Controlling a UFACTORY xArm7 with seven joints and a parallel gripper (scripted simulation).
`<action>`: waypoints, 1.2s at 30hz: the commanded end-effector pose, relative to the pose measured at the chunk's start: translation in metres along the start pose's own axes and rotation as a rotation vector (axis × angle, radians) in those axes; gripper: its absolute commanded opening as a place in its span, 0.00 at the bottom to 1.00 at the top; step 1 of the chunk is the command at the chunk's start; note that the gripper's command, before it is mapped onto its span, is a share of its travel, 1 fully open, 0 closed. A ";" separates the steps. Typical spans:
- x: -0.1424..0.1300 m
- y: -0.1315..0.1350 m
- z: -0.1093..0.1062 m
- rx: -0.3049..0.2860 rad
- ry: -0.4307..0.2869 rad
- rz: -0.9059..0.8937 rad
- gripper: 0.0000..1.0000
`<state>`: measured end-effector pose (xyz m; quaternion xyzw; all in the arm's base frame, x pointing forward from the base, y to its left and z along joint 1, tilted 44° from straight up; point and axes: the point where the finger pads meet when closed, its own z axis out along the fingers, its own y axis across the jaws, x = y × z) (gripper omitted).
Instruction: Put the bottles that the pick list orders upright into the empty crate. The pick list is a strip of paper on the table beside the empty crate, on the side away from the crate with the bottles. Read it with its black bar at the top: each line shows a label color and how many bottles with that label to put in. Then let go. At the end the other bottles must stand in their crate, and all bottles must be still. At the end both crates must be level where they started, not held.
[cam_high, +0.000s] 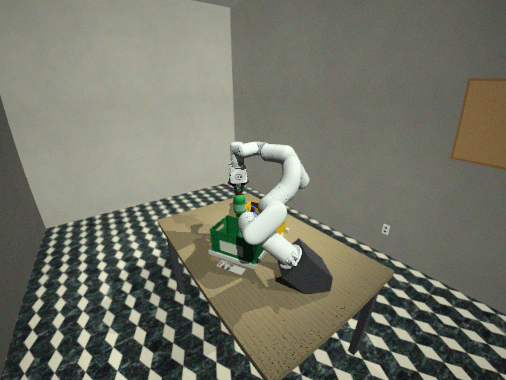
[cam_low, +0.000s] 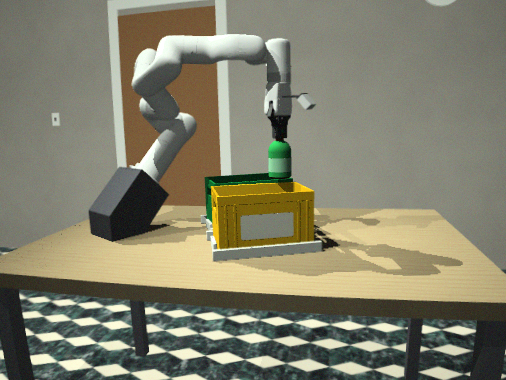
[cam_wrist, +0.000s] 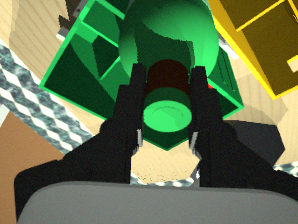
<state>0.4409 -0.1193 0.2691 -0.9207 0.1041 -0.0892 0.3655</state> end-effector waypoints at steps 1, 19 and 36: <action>-0.006 -0.008 -0.002 0.001 0.005 0.000 0.00; -0.027 -0.032 -0.002 0.001 0.005 0.000 0.00; -0.047 -0.054 -0.002 0.001 0.005 0.000 0.00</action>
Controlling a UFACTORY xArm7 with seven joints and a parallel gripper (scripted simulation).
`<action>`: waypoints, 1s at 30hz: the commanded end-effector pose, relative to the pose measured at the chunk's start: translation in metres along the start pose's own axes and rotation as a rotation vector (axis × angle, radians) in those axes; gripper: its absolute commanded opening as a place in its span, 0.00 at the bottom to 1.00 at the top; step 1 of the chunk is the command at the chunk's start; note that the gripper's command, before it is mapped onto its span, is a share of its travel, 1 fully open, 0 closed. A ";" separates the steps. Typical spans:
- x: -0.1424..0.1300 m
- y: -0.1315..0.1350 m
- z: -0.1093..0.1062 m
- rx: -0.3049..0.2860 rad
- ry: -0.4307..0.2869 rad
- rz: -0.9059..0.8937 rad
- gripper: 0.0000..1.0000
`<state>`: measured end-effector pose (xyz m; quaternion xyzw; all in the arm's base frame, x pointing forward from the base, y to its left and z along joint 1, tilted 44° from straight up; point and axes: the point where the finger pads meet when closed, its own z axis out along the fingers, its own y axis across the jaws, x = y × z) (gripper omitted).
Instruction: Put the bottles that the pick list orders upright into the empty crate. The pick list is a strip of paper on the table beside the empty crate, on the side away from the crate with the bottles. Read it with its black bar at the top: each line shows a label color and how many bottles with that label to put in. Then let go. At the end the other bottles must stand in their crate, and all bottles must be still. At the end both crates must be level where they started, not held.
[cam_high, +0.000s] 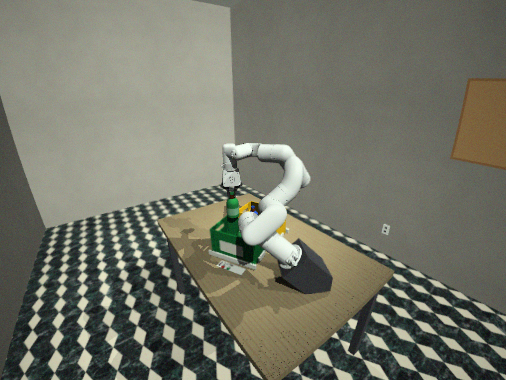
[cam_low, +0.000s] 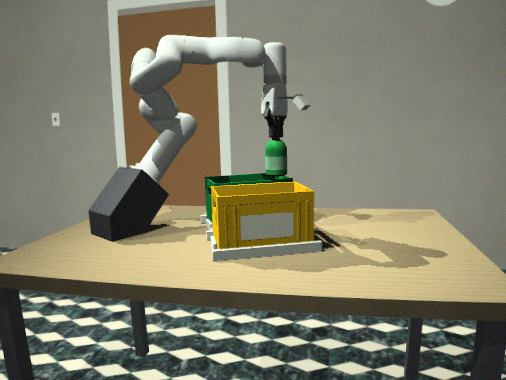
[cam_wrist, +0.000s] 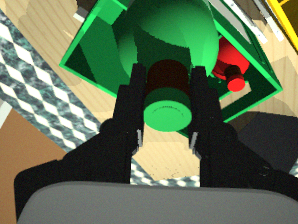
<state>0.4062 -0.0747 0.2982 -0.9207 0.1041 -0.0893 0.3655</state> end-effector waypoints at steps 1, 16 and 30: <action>-0.006 -0.008 -0.002 0.001 0.005 0.000 0.00; -0.024 -0.028 -0.002 0.001 0.005 0.000 0.00; -0.023 -0.028 -0.002 0.001 0.005 0.000 0.00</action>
